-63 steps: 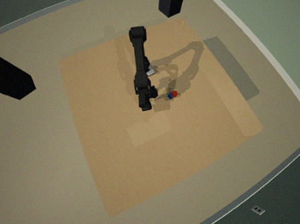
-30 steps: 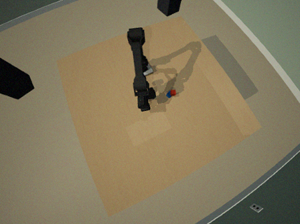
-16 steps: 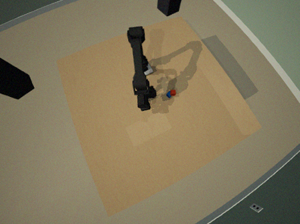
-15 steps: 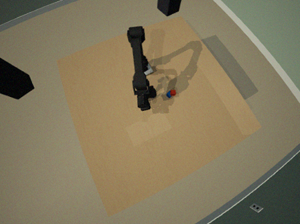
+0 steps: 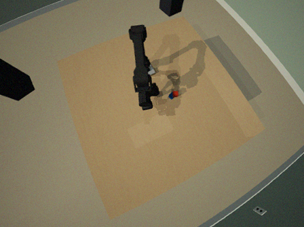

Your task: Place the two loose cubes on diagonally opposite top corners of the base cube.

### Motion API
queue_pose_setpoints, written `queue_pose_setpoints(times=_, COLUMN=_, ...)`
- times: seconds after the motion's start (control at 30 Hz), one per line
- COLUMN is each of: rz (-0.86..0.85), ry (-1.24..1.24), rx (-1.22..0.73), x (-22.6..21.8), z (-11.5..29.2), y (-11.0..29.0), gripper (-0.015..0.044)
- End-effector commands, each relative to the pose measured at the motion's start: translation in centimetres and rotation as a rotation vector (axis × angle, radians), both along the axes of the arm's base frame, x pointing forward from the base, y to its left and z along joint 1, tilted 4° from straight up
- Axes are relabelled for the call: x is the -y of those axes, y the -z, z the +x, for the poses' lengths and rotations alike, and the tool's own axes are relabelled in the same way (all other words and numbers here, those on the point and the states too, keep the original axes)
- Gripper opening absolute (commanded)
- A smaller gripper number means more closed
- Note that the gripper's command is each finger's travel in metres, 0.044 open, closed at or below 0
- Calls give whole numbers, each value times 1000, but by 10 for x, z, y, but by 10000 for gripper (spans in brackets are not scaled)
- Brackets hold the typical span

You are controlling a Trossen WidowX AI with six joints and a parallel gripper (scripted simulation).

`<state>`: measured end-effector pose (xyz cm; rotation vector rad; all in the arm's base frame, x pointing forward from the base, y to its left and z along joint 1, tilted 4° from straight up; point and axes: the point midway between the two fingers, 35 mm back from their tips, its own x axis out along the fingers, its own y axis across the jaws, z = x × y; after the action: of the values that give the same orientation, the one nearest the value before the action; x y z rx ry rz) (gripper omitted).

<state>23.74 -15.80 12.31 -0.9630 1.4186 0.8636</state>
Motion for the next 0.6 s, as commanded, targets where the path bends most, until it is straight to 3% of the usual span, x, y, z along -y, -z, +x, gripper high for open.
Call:
queue_pose_setpoints(times=0.0, rz=-4, ry=3, rx=2, x=-2, z=-1, y=-14, gripper=105)
queue_pose_setpoints(times=0.57, rz=-2, ry=45, rx=3, x=-27, z=11, y=-24, gripper=105)
